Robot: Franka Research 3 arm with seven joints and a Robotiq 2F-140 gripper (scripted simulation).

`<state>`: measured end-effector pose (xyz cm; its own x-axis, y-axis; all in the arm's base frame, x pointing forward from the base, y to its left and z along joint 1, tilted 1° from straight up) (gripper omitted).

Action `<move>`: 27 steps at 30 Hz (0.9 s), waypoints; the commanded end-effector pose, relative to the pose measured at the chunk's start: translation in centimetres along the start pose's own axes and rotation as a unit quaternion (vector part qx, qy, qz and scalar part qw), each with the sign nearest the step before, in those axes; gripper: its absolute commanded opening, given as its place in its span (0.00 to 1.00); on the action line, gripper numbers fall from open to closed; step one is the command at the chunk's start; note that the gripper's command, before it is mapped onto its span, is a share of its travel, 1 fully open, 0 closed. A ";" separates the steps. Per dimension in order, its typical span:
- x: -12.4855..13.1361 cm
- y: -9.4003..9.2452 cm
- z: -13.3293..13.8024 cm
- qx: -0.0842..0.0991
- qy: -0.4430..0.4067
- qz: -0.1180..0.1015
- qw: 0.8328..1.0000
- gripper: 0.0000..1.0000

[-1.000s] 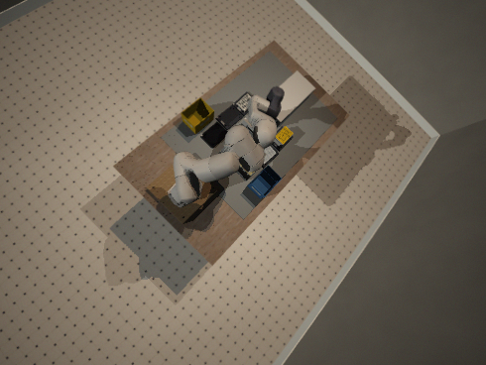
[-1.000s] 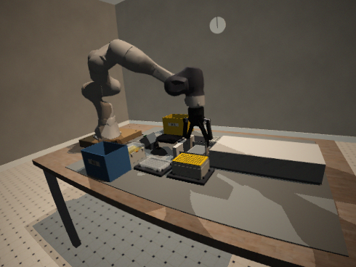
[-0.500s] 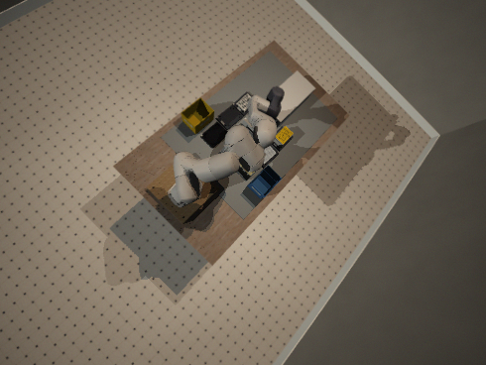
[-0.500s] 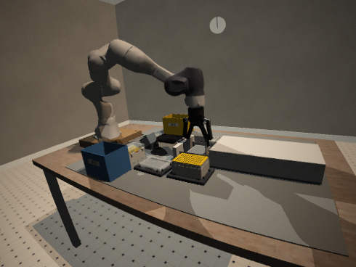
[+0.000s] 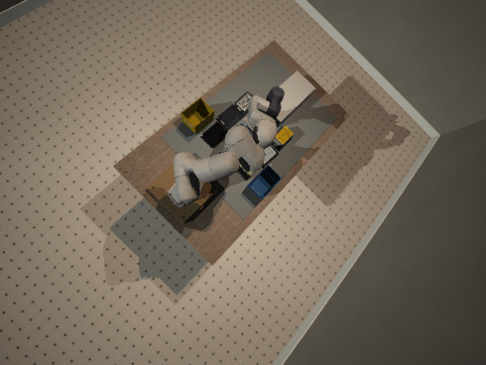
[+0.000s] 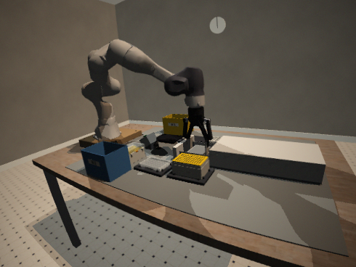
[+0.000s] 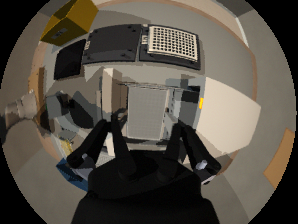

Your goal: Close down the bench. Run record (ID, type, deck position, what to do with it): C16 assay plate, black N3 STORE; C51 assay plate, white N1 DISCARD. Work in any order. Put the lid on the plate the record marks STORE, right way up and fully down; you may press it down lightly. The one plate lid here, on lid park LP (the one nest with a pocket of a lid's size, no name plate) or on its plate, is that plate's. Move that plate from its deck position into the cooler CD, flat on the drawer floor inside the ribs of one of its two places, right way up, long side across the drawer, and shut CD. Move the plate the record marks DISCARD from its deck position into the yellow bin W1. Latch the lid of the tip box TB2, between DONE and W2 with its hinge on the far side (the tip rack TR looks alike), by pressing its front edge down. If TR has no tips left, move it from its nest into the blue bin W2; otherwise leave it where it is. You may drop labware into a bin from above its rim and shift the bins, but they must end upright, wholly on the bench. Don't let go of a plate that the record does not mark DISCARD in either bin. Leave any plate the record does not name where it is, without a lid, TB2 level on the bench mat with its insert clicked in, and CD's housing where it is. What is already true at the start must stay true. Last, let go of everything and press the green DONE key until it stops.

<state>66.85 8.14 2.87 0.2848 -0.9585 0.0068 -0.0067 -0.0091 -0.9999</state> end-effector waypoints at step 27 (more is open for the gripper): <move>-0.1 -0.3 0.1 0.001 0.001 0.000 1.000 0.61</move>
Point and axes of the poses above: the point where the finger pads meet when closed, its own y axis out along the fingers, its own z axis across the jaws, x = y × z, the point moved 2 cm from there along -y, back along the fingers, and after that the axes turned 9 degrees about -y, right-handed, at the moved point
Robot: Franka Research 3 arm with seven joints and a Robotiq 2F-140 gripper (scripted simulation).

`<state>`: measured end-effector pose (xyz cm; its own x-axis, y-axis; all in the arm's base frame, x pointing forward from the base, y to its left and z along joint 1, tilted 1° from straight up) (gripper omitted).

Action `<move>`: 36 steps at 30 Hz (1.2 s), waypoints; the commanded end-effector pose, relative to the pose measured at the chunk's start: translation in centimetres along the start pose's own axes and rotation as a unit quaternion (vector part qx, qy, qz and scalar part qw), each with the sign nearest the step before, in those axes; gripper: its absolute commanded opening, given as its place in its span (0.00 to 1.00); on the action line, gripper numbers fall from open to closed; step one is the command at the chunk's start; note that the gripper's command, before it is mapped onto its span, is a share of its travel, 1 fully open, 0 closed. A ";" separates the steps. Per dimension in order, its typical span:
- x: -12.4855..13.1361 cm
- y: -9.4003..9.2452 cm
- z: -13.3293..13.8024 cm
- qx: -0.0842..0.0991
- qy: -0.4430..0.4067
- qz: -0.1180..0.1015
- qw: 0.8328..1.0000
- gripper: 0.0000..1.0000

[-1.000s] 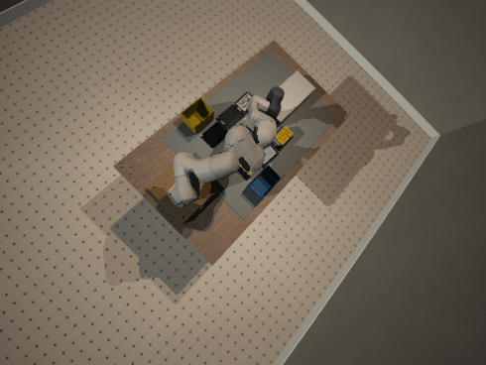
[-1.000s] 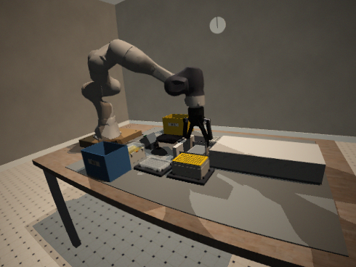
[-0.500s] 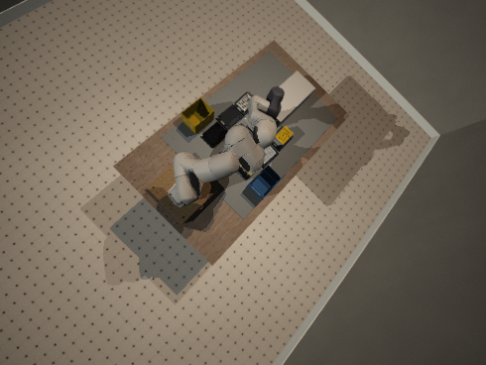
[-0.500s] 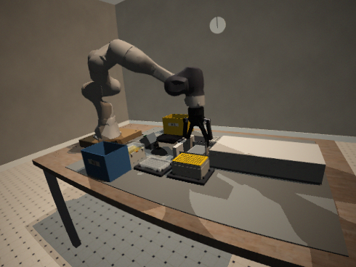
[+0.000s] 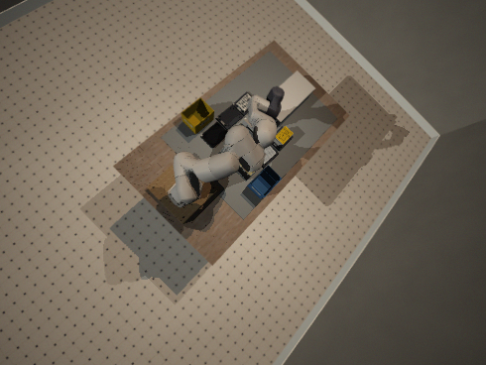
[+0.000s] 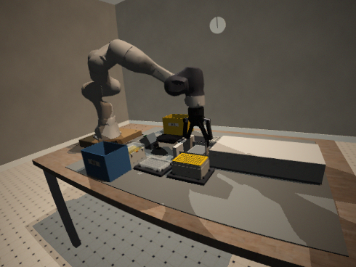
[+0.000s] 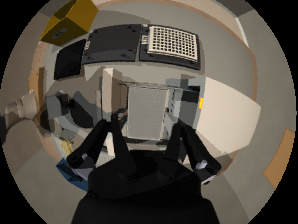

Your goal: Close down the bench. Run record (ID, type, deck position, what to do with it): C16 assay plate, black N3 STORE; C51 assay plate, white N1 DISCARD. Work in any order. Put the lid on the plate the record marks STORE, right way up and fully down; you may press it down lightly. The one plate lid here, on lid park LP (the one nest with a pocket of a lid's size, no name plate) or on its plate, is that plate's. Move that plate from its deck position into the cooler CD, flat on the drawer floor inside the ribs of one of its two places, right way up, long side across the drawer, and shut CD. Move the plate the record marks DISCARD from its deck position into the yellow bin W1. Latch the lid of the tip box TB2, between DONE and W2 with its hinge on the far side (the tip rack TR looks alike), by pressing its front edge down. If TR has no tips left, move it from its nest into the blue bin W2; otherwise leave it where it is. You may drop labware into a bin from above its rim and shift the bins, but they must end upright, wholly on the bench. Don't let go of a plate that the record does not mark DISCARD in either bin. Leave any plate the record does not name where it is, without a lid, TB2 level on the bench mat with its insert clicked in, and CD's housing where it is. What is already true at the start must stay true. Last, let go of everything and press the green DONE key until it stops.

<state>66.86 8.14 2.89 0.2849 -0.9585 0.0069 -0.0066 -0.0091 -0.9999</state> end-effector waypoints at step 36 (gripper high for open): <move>-0.1 -4.6 0.1 0.001 0.001 0.000 1.000 0.61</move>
Point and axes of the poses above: the point where the finger pads meet when closed, its own y axis out along the fingers, its own z axis across the jaws, x = y × z, the point moved 2 cm from there along -y, back along the fingers, and after that the axes turned 9 degrees about -y, right-handed, at the moved point
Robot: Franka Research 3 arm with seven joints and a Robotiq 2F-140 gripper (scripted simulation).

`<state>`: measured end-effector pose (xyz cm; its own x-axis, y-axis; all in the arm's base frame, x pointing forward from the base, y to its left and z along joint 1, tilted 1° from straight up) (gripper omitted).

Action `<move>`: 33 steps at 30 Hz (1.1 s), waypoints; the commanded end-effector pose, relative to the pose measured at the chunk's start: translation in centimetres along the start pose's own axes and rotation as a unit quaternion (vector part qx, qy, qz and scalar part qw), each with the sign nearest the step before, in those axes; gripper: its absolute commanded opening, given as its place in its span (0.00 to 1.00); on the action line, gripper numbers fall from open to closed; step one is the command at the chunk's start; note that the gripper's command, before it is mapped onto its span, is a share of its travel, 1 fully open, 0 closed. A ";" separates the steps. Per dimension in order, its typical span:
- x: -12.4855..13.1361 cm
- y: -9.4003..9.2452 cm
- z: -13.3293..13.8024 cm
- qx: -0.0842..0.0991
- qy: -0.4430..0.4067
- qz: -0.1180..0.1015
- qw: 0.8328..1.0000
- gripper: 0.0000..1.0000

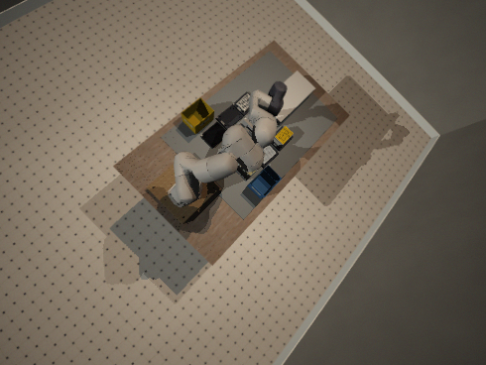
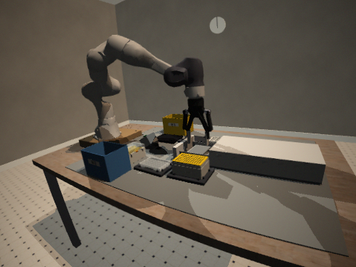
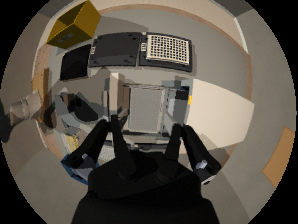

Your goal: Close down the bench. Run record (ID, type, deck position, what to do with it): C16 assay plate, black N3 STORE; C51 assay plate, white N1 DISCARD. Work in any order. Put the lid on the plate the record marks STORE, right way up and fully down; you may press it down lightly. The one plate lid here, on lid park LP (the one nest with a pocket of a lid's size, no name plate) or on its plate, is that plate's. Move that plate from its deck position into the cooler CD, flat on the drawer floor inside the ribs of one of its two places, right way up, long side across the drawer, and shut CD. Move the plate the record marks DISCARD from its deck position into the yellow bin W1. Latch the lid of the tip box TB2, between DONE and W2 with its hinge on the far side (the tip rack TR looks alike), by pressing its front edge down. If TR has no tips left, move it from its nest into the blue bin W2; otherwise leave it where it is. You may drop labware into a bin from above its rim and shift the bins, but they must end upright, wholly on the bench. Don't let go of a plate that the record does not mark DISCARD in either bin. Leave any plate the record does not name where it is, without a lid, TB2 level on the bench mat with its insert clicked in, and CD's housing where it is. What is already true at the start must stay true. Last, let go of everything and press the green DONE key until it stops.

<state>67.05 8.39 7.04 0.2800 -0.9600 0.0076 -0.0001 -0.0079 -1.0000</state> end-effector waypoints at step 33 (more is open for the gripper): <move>0.1 -4.3 -0.1 -0.002 -0.002 0.000 1.000 0.61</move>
Point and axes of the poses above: the point where the finger pads meet when closed, its own y axis out along the fingers, its own z axis across the jaws, x = y × z, the point moved 2 cm from there along -y, back along the fingers, and after that the axes turned 9 degrees about -y, right-handed, at the moved point
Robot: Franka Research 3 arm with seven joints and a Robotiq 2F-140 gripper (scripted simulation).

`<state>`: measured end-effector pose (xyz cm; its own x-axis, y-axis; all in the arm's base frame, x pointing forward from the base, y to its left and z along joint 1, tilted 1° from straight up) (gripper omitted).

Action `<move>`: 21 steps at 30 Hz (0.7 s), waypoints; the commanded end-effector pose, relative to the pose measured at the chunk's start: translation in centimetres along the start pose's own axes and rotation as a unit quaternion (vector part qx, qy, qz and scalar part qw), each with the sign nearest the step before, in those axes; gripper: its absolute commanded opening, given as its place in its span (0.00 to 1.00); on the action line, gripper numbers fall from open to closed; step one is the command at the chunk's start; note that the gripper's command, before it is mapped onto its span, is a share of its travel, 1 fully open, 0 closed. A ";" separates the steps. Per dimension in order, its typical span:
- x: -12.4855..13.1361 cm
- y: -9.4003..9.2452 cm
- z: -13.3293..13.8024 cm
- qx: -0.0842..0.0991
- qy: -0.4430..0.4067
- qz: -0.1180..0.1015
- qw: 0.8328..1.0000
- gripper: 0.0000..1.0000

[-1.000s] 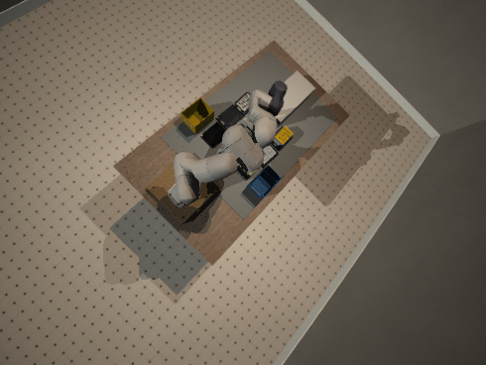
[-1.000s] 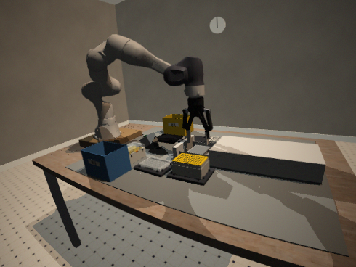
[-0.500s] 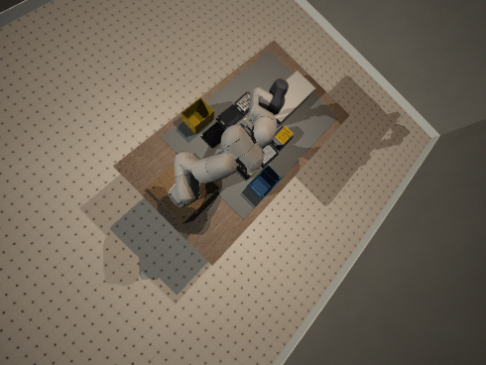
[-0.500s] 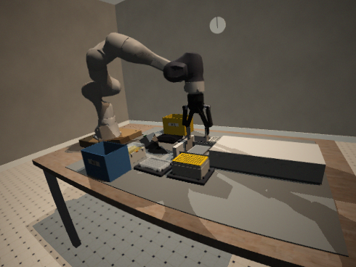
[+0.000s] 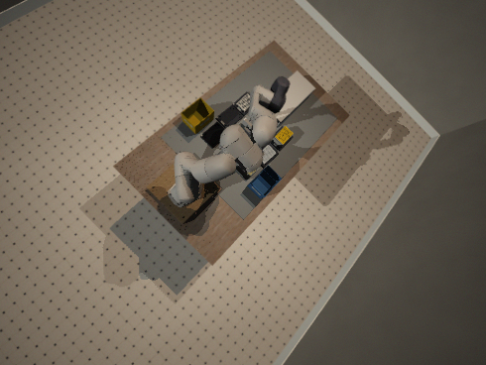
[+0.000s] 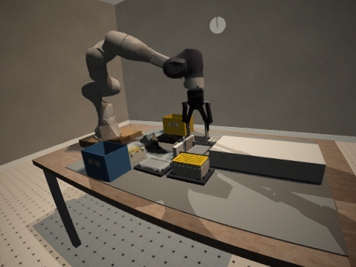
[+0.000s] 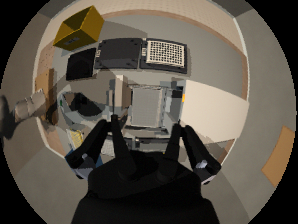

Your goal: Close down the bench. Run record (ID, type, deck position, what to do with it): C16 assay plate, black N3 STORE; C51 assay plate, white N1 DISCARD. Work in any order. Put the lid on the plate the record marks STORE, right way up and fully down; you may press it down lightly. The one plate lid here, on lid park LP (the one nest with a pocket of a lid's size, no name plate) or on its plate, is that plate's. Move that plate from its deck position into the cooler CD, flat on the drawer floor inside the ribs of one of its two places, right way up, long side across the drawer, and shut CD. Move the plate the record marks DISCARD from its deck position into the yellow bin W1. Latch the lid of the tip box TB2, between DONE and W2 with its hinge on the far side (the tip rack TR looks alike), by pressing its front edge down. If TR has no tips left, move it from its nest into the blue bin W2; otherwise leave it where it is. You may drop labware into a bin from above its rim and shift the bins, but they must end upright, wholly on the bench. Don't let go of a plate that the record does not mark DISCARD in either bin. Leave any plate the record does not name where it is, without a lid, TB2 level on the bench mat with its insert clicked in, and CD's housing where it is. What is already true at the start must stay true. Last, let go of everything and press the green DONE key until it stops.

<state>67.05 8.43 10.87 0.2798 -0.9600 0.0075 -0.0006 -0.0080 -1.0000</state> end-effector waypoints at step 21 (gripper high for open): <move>0.1 -3.0 -0.1 -0.002 -0.002 0.000 1.000 0.61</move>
<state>67.09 8.46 13.42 0.2795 -0.9601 0.0076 0.0001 -0.0079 -1.0000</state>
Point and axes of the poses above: the point where the finger pads meet when closed, its own y axis out along the fingers, its own z axis across the jaws, x = y × z, the point moved 2 cm from there along -y, back along the fingers, and after that the axes turned 9 degrees about -y, right-handed, at the moved point
